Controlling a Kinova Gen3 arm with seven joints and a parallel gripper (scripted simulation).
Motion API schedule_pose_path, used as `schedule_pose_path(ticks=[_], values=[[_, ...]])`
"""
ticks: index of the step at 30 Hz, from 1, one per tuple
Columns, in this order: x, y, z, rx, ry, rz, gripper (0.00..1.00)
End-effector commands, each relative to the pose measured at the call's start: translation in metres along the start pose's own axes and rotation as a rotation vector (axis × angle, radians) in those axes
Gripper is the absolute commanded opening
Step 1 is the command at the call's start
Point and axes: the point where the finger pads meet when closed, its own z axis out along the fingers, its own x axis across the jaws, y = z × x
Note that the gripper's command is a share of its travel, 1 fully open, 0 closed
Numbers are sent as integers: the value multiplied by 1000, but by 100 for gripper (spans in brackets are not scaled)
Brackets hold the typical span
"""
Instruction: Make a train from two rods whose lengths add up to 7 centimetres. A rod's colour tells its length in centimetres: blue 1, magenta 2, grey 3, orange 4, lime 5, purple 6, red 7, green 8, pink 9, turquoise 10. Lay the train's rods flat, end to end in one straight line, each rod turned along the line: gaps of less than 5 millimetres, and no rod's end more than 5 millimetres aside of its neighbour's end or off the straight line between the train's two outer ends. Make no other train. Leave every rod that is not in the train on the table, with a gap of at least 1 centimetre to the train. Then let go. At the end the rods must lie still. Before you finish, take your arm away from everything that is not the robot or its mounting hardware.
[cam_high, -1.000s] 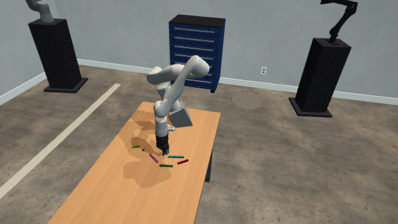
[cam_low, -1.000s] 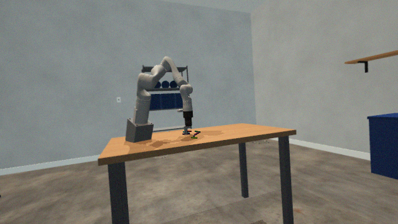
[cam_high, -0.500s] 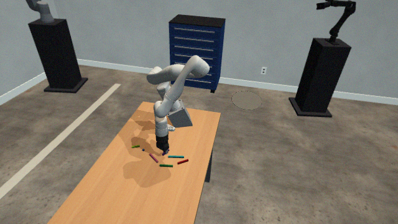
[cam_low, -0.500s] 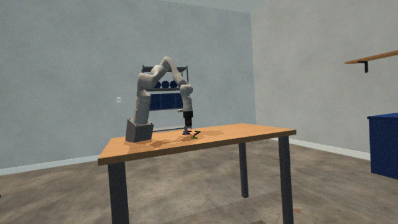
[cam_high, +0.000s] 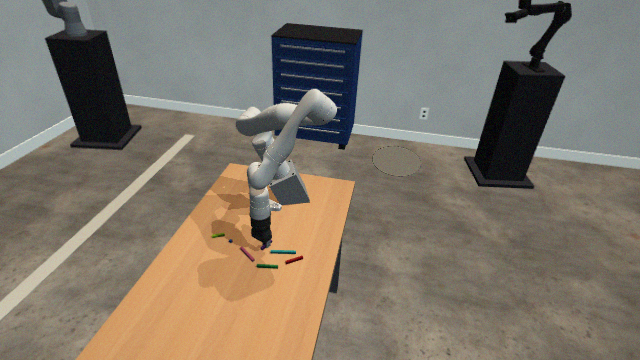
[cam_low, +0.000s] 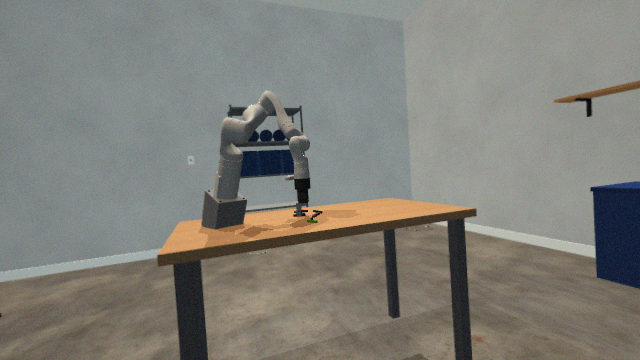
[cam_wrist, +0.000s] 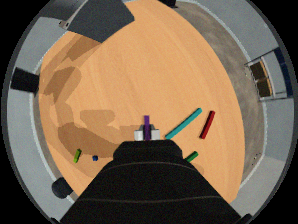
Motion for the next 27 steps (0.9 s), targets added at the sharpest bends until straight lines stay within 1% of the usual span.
schedule_pose_path(ticks=[1, 8, 14, 16, 21, 27], values=[[0, 0, 0, -1, 1, 0, 24], [0, 0, -1, -1, 1, 0, 24], [0, 0, -10, -1, 1, 0, 24], [0, 0, -10, -1, 1, 0, 24], [0, 0, -25, -1, 1, 0, 24], [0, 0, -50, -1, 1, 0, 24]])
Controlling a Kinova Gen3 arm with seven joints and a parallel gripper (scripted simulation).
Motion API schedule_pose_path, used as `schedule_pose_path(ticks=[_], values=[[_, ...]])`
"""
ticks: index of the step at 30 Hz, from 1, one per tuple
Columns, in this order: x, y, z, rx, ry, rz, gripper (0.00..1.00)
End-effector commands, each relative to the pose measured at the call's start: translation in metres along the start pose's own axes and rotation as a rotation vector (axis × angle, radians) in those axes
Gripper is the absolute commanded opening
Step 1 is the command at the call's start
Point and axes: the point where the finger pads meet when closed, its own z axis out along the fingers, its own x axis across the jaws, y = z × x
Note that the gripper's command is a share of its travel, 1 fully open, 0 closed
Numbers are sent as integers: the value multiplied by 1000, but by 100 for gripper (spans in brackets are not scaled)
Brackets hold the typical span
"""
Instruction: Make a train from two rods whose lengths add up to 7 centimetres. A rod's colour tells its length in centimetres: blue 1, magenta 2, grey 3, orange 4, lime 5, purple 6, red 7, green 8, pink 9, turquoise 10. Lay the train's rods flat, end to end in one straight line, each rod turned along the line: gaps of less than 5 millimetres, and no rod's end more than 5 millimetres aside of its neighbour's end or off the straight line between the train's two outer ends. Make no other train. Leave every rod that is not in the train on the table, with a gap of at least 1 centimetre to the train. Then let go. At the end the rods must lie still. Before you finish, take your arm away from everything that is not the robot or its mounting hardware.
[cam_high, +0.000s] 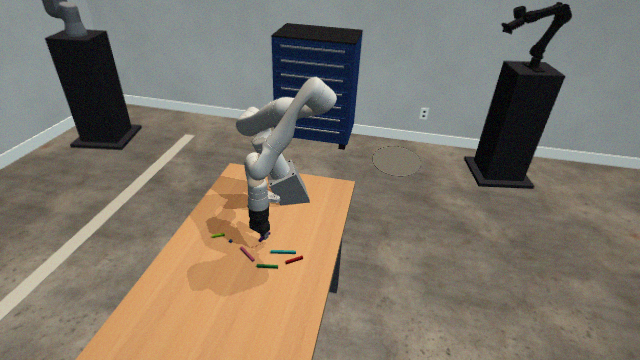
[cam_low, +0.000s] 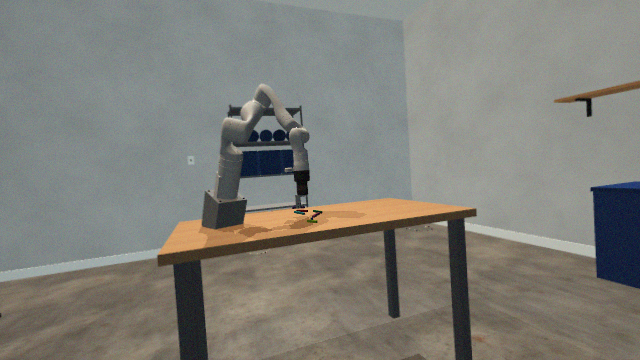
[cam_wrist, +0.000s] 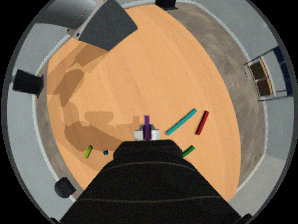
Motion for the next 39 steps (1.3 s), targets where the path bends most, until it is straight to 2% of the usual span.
schedule_pose_path(ticks=[1, 4, 6, 12, 17, 33, 39], values=[[9, 0, -16, -7, 20, -8, 24], [8, 0, -29, -7, 20, -8, 24], [8, 0, -29, -7, 20, -8, 24], [8, 0, -50, -7, 20, -8, 24], [8, 0, -60, -7, 20, -8, 24], [7, 0, -62, -7, 20, -9, 24], [-4, 14, -62, -4, 22, -31, 24]])
